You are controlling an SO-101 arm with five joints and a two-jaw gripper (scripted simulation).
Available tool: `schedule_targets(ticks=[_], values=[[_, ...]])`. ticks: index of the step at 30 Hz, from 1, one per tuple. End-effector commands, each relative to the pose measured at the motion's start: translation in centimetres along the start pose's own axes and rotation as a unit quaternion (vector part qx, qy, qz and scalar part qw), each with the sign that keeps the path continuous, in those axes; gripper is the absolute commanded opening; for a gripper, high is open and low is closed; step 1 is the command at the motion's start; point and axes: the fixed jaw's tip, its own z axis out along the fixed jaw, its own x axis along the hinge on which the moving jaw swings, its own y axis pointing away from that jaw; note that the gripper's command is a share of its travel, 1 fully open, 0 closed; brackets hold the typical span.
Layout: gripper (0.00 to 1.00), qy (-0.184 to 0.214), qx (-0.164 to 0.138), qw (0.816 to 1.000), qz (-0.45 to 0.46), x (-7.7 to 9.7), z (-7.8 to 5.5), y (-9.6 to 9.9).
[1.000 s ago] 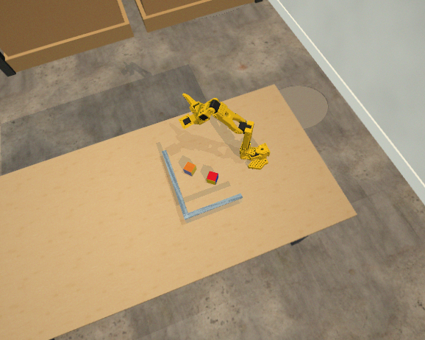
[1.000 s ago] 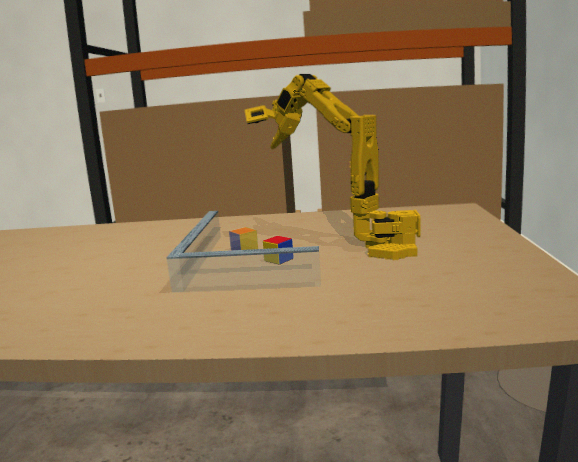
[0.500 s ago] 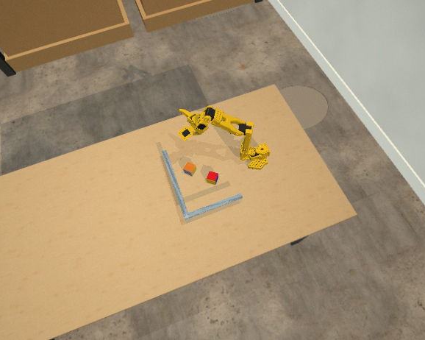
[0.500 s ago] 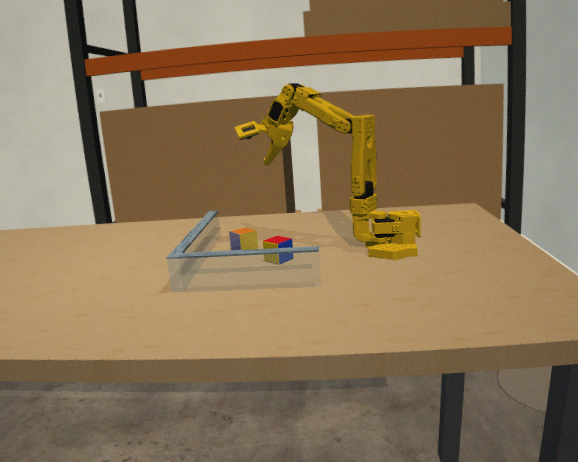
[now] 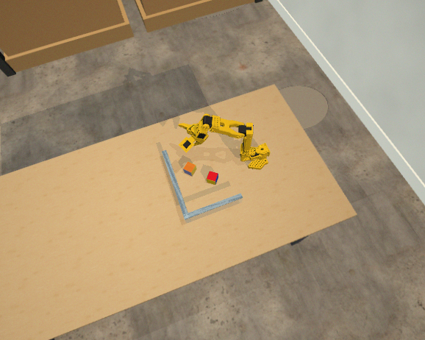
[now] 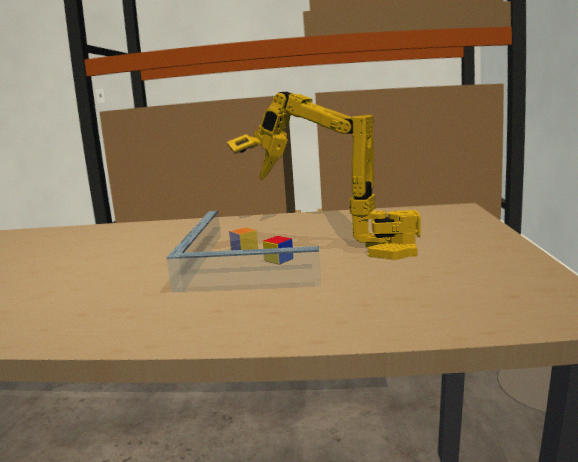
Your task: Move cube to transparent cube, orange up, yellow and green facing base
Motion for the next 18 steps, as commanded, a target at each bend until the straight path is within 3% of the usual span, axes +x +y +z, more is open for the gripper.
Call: schedule_targets(ticks=[1, 18], values=[[0.6, -0.029, 0.02, 0.999, -0.009, -1.1, -1.1, 0.3], [0.53, -0.008, -0.05, 0.997, -0.051, -2.1, 0.4, 4.5]])
